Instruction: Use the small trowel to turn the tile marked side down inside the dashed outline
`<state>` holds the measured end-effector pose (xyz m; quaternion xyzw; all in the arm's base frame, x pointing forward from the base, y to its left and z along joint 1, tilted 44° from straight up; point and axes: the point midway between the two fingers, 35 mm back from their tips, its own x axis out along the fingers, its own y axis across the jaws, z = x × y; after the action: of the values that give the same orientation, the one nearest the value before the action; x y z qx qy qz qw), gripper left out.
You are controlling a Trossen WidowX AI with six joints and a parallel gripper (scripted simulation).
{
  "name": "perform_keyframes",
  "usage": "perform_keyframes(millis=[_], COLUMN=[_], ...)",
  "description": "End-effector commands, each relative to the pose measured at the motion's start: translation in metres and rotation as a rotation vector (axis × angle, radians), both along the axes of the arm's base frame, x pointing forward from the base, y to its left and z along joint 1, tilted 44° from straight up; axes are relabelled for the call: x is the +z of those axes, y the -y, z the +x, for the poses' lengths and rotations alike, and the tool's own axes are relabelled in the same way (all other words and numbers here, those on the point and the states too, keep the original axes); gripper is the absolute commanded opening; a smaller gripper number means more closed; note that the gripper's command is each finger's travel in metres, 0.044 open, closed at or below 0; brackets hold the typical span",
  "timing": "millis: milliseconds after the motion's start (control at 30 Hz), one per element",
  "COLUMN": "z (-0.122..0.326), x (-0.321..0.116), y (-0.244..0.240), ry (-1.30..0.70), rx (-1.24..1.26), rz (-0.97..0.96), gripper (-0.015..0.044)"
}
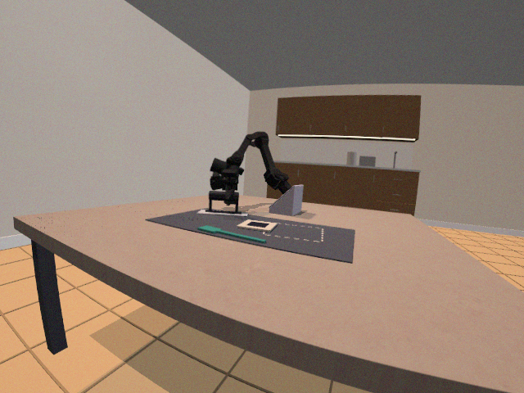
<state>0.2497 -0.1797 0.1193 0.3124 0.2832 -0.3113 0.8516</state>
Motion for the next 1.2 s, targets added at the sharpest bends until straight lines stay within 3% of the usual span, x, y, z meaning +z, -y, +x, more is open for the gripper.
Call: perform_keyframes(millis=[0, 600, 1167], z=[0.005, 0.009, 0.069], x=[0.012, 0.042, 0.033], y=[-0.011, -0.039, -0.028], ry=[0.011, 0.014, 0.072], rx=[0.009, 0.006, -0.060], rz=[0.001, -0.001, -0.063], gripper=[0.0000, 0.0000, 0.0000])
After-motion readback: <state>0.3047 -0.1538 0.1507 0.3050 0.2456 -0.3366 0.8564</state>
